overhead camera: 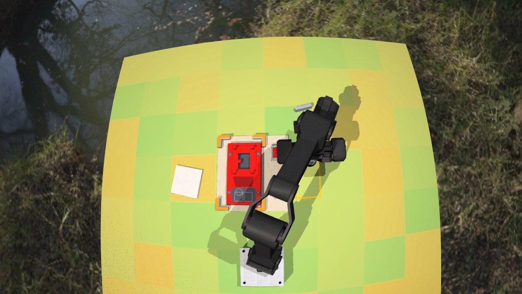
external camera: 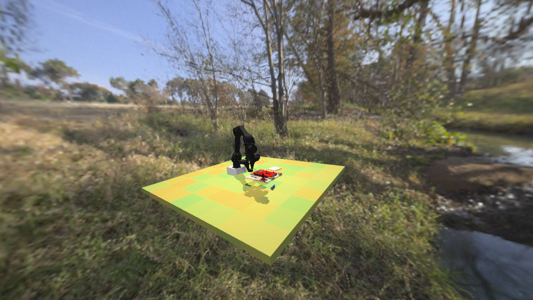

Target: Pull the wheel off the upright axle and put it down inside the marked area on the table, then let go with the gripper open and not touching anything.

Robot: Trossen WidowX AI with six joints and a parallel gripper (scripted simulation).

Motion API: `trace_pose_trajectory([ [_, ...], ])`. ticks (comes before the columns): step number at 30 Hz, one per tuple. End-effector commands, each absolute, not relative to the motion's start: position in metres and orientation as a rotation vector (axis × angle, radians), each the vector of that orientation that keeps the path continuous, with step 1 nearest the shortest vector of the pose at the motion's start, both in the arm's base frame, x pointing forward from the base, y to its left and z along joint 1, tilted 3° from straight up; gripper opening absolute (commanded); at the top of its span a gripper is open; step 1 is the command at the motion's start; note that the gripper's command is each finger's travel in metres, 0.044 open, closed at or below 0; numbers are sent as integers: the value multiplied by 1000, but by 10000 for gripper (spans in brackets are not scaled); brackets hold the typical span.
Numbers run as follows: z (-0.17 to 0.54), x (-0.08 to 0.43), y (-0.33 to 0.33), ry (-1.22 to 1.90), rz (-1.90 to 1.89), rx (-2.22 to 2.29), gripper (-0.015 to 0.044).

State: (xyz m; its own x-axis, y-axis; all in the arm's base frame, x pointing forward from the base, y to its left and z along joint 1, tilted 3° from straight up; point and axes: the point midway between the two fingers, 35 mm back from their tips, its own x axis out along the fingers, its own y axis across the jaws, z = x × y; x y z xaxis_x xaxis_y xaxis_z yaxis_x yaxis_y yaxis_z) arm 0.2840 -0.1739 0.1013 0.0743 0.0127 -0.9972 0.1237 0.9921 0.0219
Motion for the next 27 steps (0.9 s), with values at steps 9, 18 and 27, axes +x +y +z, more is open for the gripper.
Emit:
trace_pose_trajectory([
  [9, 72, 284, -173, 1504, -75, 111, 0],
  [18, 14, 288, -172, 1504, -75, 112, 0],
  [27, 2, 288, -171, 1509, -71, 110, 79],
])
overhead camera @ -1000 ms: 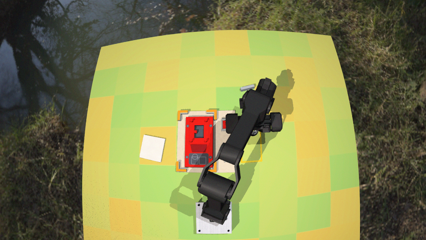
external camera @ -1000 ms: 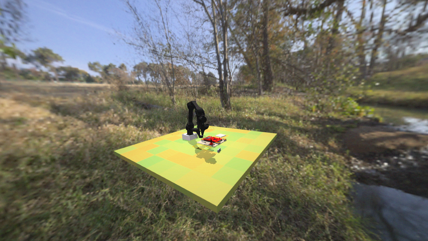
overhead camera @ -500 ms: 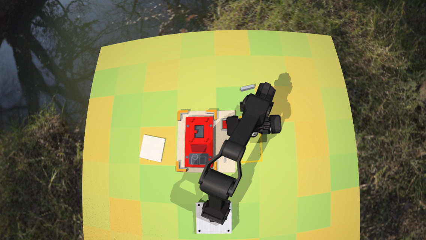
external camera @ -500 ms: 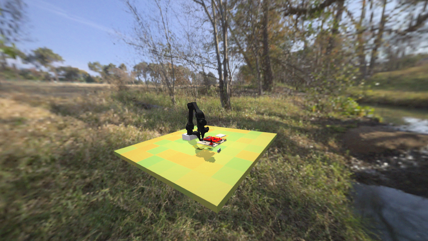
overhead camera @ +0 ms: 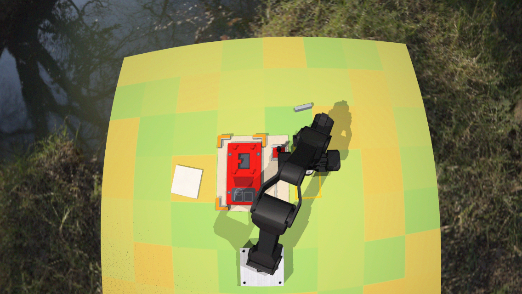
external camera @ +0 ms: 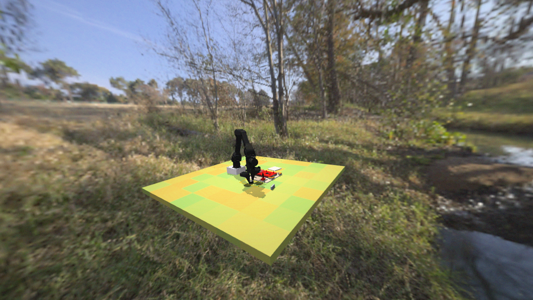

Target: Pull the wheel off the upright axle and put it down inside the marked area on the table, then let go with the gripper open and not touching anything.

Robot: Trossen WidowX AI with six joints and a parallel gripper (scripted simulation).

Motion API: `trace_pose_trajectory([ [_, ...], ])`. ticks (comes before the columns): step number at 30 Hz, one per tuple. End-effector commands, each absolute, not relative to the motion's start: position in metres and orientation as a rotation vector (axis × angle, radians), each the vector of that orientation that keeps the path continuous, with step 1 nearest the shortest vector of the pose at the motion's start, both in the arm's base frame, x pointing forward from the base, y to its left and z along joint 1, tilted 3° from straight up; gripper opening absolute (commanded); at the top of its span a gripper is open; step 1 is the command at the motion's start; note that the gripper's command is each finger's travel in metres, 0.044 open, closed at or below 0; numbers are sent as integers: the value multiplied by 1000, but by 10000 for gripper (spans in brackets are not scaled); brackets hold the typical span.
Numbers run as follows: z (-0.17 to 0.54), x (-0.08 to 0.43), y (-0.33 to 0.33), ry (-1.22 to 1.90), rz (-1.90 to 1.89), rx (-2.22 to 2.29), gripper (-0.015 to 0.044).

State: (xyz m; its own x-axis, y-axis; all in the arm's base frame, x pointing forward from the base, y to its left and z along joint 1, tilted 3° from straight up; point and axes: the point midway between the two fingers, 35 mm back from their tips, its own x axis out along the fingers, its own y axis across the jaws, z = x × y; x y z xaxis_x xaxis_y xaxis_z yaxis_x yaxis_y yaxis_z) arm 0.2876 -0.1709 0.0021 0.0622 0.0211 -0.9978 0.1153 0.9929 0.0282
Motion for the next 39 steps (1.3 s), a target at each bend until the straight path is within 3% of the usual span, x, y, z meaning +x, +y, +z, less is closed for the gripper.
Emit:
trace_pose_trajectory([
  [1, 2, 288, -171, 1509, -71, 110, 105],
  [9, 8, 288, -171, 1508, -71, 110, 300],
  [19, 62, 284, -172, 1504, -75, 111, 300],
  [25, 78, 255, -157, 1505, -77, 113, 440],
  [32, 101, 208, -130, 1511, -73, 114, 440],
  [39, 102, 204, -127, 1512, -73, 114, 440],
])
